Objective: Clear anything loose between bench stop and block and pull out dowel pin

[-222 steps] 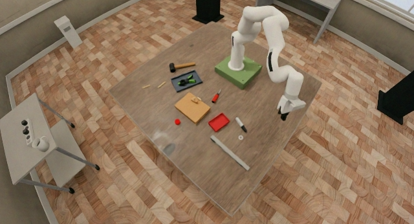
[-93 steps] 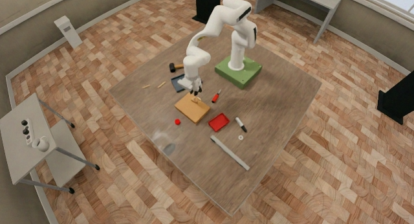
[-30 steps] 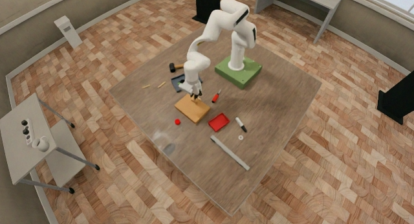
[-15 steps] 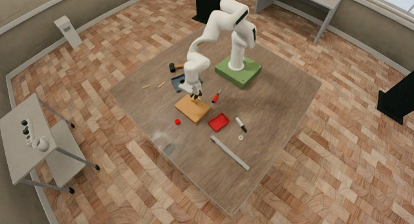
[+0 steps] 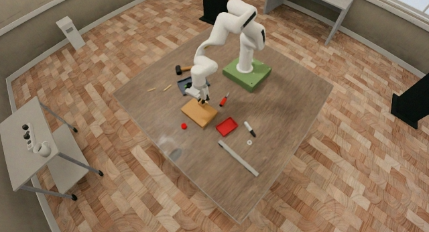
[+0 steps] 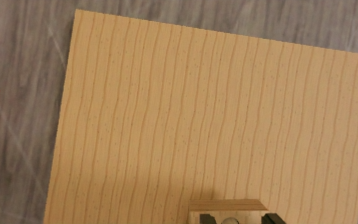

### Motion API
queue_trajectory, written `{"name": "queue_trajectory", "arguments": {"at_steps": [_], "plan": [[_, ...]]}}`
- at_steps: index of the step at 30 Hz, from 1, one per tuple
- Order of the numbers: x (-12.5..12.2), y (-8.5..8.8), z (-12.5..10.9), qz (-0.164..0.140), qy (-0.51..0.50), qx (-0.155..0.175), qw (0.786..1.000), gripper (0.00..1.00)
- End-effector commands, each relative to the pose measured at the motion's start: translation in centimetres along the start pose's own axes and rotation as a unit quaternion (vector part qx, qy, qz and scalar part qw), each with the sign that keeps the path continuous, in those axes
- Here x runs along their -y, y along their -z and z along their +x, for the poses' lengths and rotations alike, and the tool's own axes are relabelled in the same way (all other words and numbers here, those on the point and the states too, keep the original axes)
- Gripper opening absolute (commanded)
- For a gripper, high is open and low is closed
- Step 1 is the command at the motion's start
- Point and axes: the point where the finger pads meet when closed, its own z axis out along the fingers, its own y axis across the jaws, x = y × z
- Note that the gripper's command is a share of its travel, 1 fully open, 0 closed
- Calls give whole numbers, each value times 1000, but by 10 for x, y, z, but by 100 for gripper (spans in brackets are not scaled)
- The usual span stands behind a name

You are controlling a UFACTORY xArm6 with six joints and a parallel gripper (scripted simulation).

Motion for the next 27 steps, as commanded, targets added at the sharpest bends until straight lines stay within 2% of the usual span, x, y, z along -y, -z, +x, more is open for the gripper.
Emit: {"name": "queue_trajectory", "arguments": {"at_steps": [1, 14, 27], "plan": [[-1, 0, 3, -1, 0, -4, 1000, 28], [-1, -12, 3, -1, 0, -4, 1000, 28], [-1, -16, 3, -1, 0, -4, 1000, 28]]}}
